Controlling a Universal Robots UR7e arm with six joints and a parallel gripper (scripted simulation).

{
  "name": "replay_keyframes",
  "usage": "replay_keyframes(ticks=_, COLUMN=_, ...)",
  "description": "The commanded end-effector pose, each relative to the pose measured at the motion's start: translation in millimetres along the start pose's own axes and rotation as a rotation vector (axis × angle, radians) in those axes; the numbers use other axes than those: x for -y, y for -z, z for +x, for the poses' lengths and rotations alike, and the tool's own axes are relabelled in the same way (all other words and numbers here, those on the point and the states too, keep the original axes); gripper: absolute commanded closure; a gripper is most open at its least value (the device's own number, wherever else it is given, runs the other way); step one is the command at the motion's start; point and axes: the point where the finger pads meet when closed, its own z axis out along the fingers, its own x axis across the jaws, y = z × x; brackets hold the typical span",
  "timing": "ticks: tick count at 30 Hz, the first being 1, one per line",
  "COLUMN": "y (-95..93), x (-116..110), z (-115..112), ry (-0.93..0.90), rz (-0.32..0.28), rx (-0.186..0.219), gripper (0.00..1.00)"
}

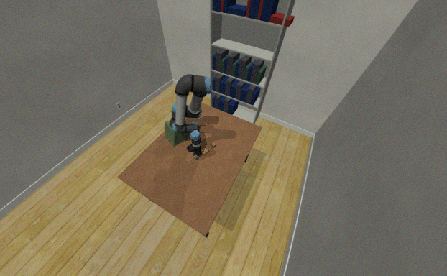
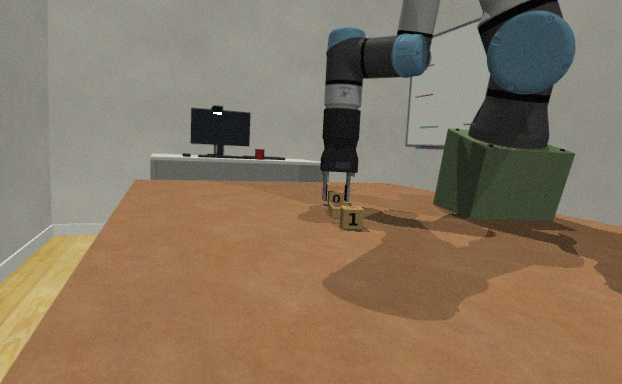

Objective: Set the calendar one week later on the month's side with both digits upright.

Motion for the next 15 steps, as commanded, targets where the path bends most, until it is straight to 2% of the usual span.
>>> replay_keyframes(ticks=1, y=0.3, x=0.2, z=-0.3, ry=0.000, rz=0.001, rx=0.001, gripper=0.16)
replay_keyframes(ticks=2, y=0.3, x=0.2, z=-0.3, ry=0.000, rz=0.001, rx=0.001, gripper=0.10)
replay_keyframes(ticks=15, y=0.5, x=0.2, z=-0.4, ry=0.000, rz=0.001, rx=0.001, gripper=0.10)
